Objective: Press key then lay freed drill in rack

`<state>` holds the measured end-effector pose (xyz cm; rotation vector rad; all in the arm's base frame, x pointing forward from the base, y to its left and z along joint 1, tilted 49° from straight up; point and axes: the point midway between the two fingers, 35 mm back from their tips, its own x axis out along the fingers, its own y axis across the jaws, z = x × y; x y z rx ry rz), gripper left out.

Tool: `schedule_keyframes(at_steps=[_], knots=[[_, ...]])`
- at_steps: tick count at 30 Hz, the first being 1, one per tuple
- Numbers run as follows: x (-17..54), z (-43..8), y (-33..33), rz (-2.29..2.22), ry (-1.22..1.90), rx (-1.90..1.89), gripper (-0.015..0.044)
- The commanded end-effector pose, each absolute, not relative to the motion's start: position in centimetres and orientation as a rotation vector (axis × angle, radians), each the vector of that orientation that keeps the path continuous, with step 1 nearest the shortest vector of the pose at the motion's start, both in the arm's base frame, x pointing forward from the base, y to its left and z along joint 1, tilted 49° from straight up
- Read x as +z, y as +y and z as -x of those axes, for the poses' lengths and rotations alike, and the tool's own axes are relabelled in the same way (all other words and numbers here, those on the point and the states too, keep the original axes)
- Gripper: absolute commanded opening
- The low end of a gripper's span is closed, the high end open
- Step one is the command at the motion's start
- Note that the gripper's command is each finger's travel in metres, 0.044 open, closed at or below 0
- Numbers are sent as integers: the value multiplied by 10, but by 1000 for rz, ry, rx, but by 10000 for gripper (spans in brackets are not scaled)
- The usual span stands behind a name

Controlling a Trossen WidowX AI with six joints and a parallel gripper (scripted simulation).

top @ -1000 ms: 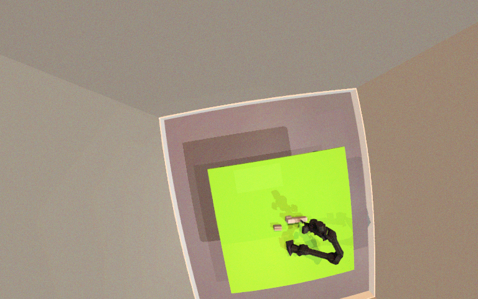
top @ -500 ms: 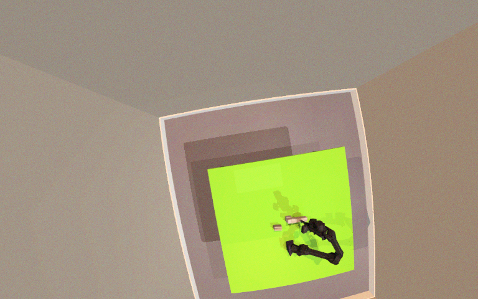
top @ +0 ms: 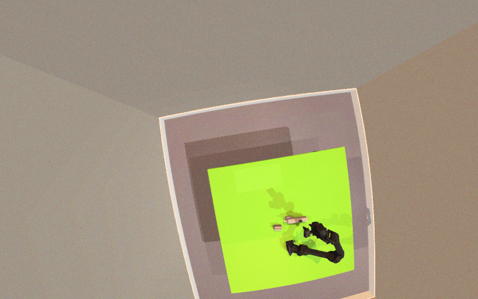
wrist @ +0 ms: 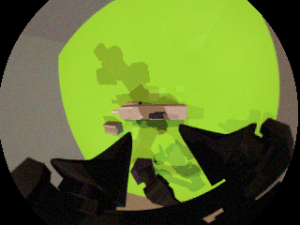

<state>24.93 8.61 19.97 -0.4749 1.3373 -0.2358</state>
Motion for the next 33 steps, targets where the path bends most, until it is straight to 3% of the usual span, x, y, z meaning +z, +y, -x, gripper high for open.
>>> schedule_keyframes(at_steps=[1,2,16,33], knots=[[180,-257,94,634,1381,-166,420],[167,-262,100,746,1406,-109,440],[18,-270,143,1880,1575,583,440],[15,-269,144,1903,1577,599,440]])
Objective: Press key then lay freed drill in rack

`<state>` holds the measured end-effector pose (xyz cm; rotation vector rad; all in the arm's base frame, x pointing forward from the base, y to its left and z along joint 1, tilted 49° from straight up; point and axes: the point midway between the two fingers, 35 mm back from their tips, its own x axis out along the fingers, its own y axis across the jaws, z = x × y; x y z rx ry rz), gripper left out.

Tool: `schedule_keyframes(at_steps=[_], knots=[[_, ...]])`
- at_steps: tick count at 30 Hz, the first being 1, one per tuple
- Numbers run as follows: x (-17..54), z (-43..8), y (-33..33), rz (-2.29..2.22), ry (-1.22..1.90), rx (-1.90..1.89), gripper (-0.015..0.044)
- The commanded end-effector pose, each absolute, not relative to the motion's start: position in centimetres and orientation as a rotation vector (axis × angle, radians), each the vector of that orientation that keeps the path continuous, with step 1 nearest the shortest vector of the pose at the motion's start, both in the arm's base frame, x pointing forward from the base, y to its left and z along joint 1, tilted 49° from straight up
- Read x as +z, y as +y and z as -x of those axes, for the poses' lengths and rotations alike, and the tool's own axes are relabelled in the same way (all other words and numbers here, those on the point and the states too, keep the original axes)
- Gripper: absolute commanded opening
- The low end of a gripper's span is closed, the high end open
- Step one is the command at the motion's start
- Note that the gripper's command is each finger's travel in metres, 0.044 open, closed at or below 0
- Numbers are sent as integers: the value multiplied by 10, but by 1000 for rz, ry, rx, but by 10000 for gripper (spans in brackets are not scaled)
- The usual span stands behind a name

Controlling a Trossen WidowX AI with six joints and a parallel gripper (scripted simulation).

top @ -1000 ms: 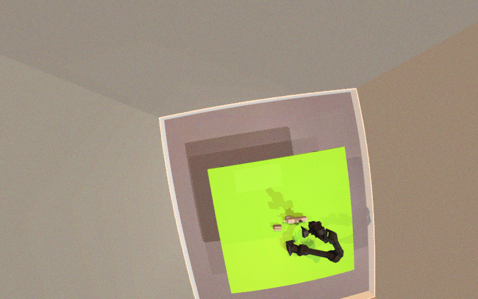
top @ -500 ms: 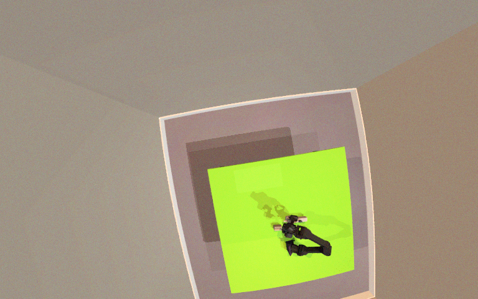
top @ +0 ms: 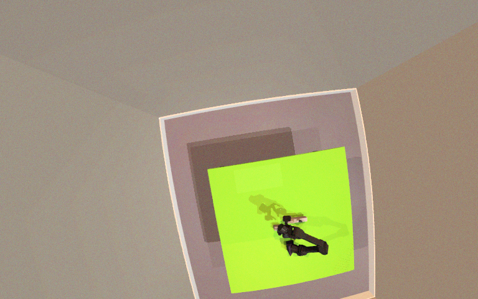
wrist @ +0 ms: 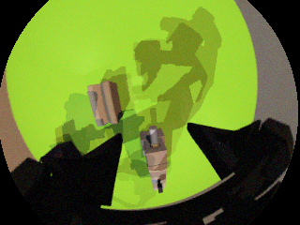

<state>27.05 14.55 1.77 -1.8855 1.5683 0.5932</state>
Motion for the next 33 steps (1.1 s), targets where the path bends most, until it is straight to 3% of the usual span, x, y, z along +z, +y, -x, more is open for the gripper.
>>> schedule_keyframes(at_steps=[1,33], knots=[[15,-269,144,1903,1577,599,440],[-5,-279,106,1904,1577,597,440]])
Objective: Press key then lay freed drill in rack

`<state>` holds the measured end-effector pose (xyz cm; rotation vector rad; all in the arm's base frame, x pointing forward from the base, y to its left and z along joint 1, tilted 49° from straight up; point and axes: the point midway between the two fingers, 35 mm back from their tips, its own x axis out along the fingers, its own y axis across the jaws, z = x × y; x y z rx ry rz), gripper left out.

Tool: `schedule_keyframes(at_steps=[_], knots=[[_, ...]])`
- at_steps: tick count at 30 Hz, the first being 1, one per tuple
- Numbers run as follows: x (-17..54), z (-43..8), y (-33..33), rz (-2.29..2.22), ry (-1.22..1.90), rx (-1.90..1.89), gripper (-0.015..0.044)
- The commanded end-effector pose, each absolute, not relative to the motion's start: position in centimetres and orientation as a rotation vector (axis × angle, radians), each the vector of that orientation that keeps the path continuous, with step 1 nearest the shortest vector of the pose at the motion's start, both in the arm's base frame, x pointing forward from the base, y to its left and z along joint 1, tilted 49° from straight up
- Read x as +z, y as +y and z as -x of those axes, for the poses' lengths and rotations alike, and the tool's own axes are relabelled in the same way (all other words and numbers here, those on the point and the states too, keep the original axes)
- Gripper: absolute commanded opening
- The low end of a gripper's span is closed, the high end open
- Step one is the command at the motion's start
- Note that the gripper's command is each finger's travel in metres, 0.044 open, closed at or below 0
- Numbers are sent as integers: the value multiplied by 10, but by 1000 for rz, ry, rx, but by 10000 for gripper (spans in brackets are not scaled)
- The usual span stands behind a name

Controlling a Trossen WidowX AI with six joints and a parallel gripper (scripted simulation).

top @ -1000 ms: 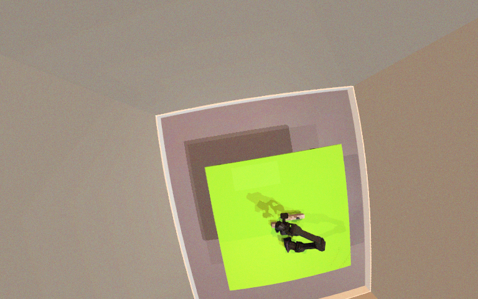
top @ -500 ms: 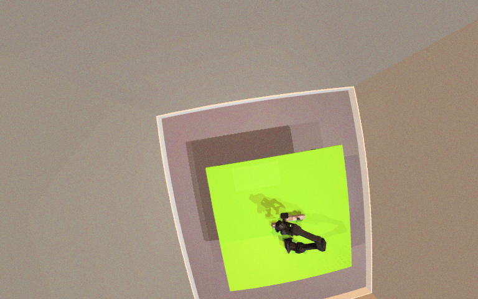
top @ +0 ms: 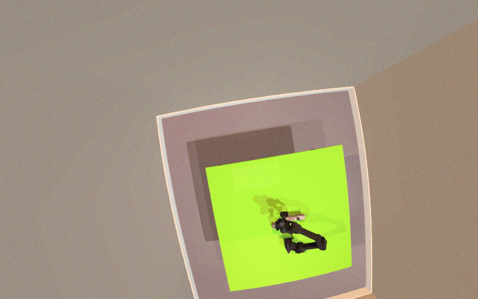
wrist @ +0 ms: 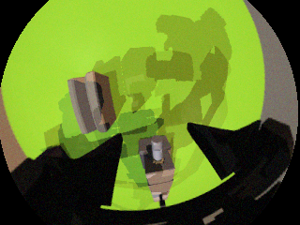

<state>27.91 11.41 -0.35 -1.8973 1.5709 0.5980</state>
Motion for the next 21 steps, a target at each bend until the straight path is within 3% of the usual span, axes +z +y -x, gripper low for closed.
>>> schedule_keyframes(at_steps=[1,11,21], knots=[[-6,-279,105,1904,1577,597,440],[-10,-280,97,1905,1578,596,440],[-9,-281,100,1897,1574,595,177]])
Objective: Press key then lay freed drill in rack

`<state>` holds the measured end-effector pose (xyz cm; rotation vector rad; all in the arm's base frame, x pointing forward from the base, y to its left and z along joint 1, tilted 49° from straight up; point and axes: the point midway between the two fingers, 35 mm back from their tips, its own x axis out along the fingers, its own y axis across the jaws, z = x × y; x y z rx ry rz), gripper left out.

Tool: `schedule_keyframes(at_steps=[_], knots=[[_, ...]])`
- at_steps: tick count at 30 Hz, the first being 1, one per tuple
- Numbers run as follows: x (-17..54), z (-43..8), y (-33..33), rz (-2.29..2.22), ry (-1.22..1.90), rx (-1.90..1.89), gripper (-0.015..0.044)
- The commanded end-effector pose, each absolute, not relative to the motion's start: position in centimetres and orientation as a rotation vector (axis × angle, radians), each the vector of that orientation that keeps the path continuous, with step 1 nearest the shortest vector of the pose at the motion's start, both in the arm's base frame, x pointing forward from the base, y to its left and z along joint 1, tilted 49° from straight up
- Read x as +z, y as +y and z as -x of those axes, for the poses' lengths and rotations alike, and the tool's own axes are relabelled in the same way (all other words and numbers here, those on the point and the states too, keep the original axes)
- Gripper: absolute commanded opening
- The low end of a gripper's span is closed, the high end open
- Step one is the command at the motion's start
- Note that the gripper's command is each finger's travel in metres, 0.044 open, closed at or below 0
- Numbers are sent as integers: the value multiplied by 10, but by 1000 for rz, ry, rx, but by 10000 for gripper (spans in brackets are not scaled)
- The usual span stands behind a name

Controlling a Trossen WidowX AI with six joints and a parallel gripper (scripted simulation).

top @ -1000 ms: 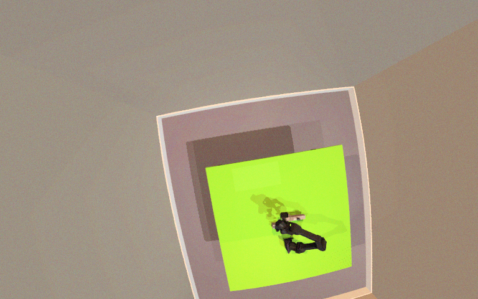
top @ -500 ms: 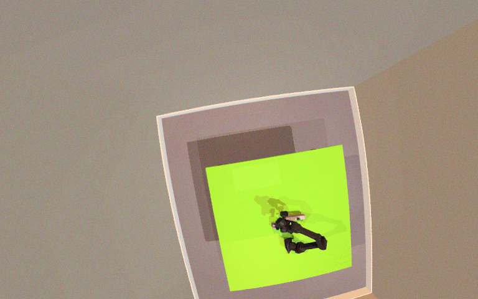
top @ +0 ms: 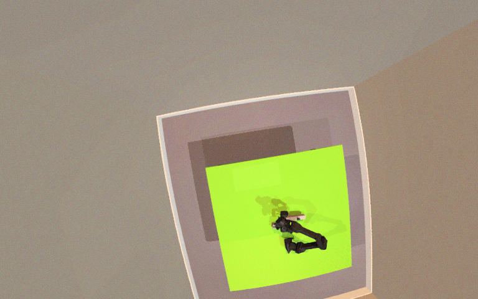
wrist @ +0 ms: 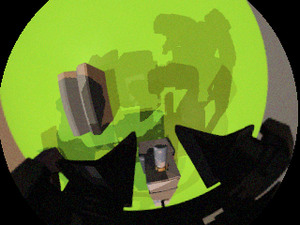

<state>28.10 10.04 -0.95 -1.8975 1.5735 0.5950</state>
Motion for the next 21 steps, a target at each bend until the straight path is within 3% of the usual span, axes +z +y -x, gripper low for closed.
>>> schedule_keyframes(at_steps=[1,6,21], knots=[[-9,-281,100,1897,1574,595,151],[-9,-281,100,1897,1574,595,20],[-15,-280,107,1904,1577,596,0]])
